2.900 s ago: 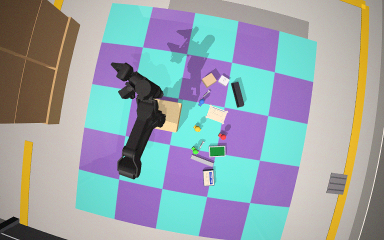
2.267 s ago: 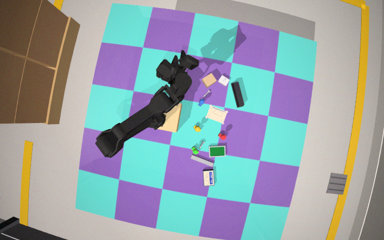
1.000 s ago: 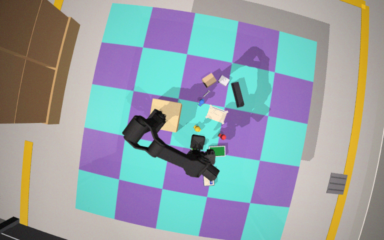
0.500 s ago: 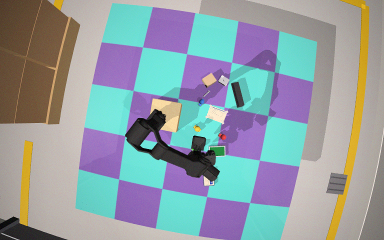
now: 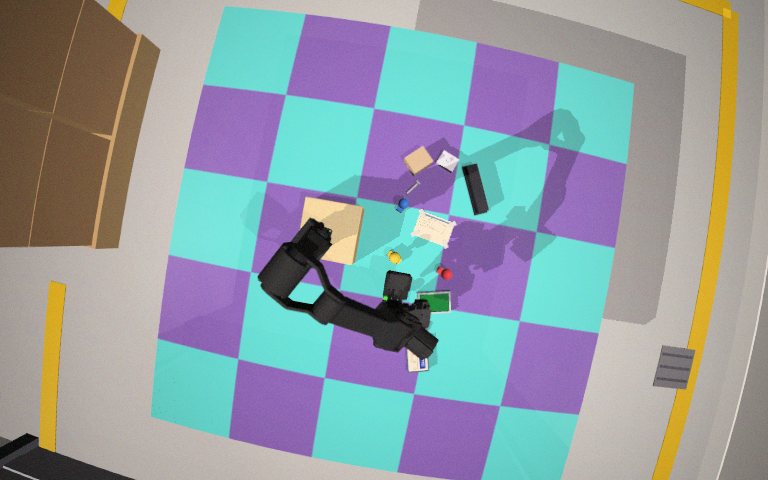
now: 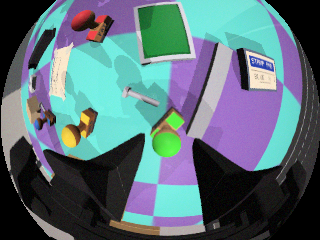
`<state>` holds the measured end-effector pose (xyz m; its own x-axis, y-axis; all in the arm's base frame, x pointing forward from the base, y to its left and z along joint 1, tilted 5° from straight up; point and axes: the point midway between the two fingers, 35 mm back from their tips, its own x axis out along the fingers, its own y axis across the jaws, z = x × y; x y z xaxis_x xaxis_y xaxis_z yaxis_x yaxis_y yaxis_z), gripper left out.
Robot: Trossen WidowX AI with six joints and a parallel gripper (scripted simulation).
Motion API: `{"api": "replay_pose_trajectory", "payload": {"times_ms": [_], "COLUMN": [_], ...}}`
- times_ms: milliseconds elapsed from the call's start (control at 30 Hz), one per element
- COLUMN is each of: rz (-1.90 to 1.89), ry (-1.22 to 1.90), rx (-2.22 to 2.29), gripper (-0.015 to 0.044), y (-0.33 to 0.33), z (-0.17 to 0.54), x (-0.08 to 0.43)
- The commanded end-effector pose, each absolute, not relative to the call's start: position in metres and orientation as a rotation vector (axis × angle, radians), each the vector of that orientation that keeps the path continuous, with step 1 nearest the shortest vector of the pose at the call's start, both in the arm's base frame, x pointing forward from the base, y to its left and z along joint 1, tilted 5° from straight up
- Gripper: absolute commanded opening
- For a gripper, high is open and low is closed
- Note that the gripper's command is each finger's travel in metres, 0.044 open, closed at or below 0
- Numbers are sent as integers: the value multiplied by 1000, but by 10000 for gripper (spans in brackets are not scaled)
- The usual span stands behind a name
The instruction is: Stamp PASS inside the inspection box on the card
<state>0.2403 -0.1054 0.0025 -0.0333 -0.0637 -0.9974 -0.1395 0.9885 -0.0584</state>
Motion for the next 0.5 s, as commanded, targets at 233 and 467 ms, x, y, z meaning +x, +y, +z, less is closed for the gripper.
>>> {"api": "replay_pose_trajectory", "payload": {"times_ms": [233, 467], "rz": [62, 63], "ry": [1612, 1612], "rx": [-162, -162], "gripper": [214, 214], "y": [-106, -106], "z": [-17, -28], "x": [236, 235]}}
